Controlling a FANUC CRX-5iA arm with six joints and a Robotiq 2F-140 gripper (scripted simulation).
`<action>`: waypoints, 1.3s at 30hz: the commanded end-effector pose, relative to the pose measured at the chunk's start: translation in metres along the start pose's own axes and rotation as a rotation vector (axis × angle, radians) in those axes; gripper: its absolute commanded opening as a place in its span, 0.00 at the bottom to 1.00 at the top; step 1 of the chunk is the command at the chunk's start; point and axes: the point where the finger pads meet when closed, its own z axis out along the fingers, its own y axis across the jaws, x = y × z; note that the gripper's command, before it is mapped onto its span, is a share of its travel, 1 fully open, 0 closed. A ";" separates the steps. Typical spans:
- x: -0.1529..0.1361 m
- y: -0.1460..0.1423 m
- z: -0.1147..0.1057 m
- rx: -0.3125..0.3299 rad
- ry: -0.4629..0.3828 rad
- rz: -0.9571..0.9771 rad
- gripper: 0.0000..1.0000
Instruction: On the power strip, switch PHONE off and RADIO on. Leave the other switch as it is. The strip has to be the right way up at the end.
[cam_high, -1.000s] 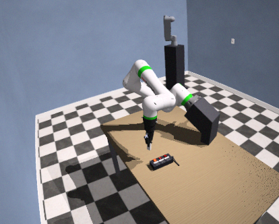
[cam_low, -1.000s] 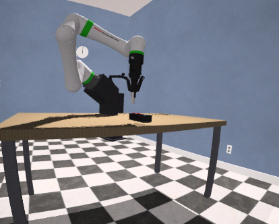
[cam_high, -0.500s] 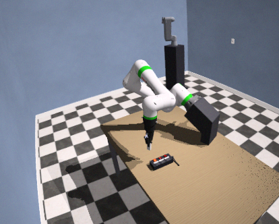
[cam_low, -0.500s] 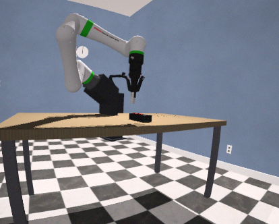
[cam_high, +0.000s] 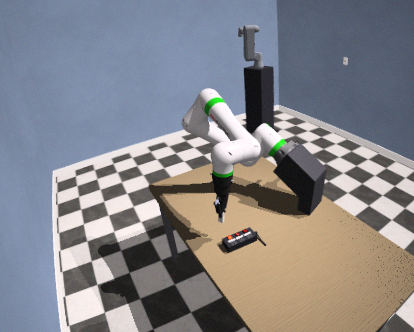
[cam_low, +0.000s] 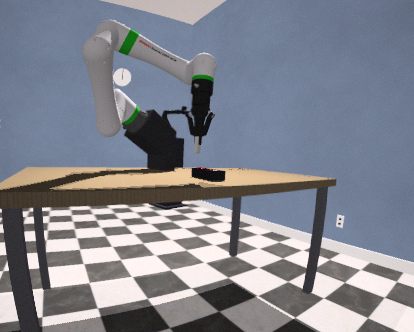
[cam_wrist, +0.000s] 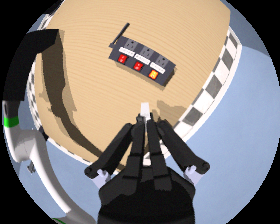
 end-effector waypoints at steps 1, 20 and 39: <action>0.000 0.000 0.000 0.000 0.000 0.000 0.00; 0.000 0.002 0.019 -0.001 -0.004 0.003 0.00; 0.008 0.000 0.089 -0.001 -0.001 0.001 0.00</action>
